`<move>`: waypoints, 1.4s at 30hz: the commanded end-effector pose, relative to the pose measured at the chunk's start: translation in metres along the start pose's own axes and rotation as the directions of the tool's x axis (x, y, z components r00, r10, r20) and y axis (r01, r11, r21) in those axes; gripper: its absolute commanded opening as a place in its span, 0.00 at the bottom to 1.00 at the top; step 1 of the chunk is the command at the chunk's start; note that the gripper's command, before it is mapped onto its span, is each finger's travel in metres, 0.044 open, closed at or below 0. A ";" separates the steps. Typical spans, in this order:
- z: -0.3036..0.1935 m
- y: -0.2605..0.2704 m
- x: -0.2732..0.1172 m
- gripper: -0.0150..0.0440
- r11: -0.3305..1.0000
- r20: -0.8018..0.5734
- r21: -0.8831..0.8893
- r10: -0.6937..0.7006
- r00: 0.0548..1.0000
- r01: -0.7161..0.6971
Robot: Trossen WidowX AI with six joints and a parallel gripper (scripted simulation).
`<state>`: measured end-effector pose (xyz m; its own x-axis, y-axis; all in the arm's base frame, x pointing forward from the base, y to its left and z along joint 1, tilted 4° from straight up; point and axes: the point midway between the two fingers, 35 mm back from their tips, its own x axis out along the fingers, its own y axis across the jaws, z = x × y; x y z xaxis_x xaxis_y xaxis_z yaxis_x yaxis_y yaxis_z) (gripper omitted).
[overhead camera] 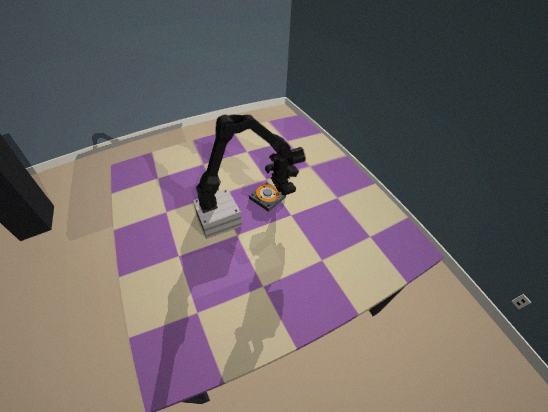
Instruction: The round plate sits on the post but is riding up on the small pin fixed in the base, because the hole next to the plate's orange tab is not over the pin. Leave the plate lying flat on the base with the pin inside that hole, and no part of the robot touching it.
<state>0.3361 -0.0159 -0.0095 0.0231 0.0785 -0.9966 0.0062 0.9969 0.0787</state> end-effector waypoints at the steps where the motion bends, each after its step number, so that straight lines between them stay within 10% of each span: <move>1: -0.006 -0.007 0.002 0.25 1.000 -0.011 0.005 -0.010 1.000 0.010; 42: -0.021 -0.021 0.001 0.25 1.000 -0.013 0.005 -0.011 1.000 0.011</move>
<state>0.3220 -0.0347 -0.0108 0.0254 0.0695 -0.9973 0.0120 0.9975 0.0698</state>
